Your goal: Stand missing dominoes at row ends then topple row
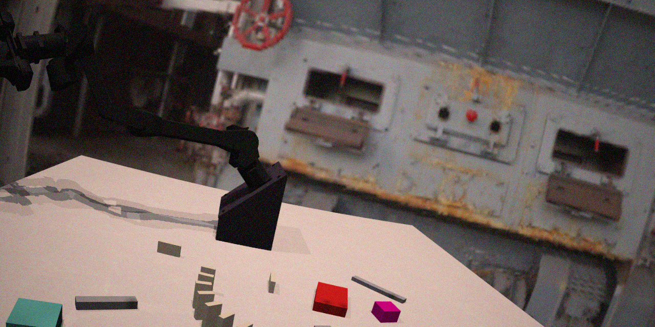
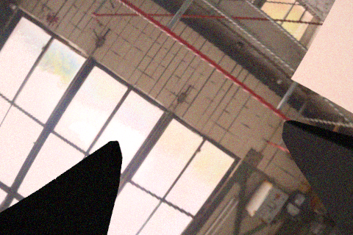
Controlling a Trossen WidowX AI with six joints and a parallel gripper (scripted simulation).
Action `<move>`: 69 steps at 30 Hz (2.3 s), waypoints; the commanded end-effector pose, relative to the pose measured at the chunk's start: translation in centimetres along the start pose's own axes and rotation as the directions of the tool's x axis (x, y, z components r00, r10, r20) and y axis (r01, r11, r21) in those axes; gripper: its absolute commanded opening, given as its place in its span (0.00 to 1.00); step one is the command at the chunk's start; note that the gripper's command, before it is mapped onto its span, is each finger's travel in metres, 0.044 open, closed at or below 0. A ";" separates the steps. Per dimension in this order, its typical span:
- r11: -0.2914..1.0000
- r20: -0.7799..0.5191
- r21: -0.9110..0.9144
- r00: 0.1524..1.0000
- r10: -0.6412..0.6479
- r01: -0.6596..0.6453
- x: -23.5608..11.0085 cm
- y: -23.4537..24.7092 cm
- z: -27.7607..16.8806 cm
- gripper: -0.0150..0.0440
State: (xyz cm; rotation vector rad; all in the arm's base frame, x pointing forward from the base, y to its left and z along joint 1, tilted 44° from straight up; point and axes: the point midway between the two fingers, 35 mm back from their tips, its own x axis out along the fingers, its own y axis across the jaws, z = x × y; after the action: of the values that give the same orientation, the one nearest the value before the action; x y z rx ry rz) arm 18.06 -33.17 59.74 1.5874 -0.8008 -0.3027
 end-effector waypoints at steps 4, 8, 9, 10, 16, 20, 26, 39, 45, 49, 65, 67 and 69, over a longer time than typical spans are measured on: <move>0.994 -0.008 -0.029 0.994 0.107 -0.107 -2.4 3.6 -1.2 1.00; 0.968 -0.032 -0.073 0.970 0.240 -0.241 -5.9 7.9 -3.2 1.00; 0.961 -0.038 -0.082 0.964 0.263 -0.266 -6.6 8.6 -3.7 1.00; 0.952 -0.046 -0.092 0.956 0.289 -0.292 -7.3 9.4 -4.3 1.00; 0.889 -0.113 -0.174 0.905 0.410 -0.425 -10.4 12.0 -7.3 1.00; 0.842 -0.152 -0.201 0.866 0.477 -0.500 -13.2 13.9 -9.5 1.00; 0.762 -0.184 -0.274 0.809 0.558 -0.587 -17.4 16.0 -12.5 1.00; 0.496 -0.444 -0.380 0.624 0.642 -0.781 -27.7 16.8 -25.9 1.00; 0.325 -0.546 -0.437 0.535 0.645 -0.839 -30.8 15.2 -30.5 1.00; 0.247 -0.642 -0.438 0.493 0.587 -0.865 -33.0 12.8 -35.3 1.00; -0.001 -0.841 -0.470 0.448 0.302 -0.882 -35.3 0.2 -48.1 1.00; -0.024 -0.865 -0.462 0.445 0.234 -0.886 -35.3 -2.6 -49.7 1.00; -0.041 -0.879 -0.457 0.444 0.175 -0.889 -35.2 -5.0 -50.9 1.00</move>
State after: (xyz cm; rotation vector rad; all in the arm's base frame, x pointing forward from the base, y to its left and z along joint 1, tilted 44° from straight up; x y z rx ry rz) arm 22.25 25.96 60.58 -0.0129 -0.6134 0.3799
